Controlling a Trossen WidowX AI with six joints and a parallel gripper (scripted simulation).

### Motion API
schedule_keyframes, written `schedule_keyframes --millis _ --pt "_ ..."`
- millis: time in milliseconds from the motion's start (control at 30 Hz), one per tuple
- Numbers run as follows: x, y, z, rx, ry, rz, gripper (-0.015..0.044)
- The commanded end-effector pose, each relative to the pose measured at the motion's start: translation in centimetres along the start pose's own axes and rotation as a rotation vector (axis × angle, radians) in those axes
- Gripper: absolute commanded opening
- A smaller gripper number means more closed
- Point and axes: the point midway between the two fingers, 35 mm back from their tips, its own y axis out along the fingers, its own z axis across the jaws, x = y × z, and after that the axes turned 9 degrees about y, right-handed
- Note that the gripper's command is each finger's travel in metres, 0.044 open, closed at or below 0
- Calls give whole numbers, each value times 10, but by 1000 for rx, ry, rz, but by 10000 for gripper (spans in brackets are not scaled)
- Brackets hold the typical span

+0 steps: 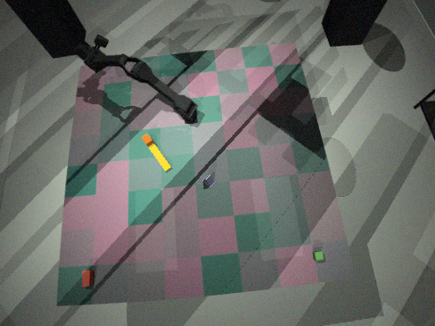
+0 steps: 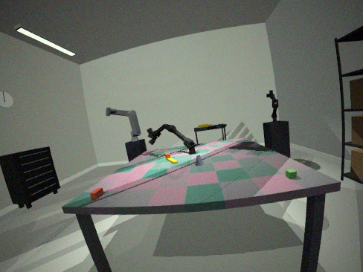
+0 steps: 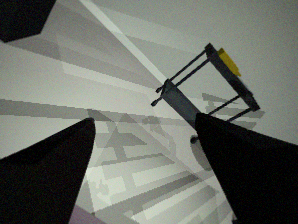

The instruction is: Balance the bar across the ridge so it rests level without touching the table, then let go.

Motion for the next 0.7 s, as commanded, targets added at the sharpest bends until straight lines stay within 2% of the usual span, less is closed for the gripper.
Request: schedule_keyframes --millis 0,233,667 --pt "4 -30 23 90 -95 -10 315" --pt "5 -75 53 230 -283 -31 315" --pt "-4 -191 102 506 -587 -111 315"
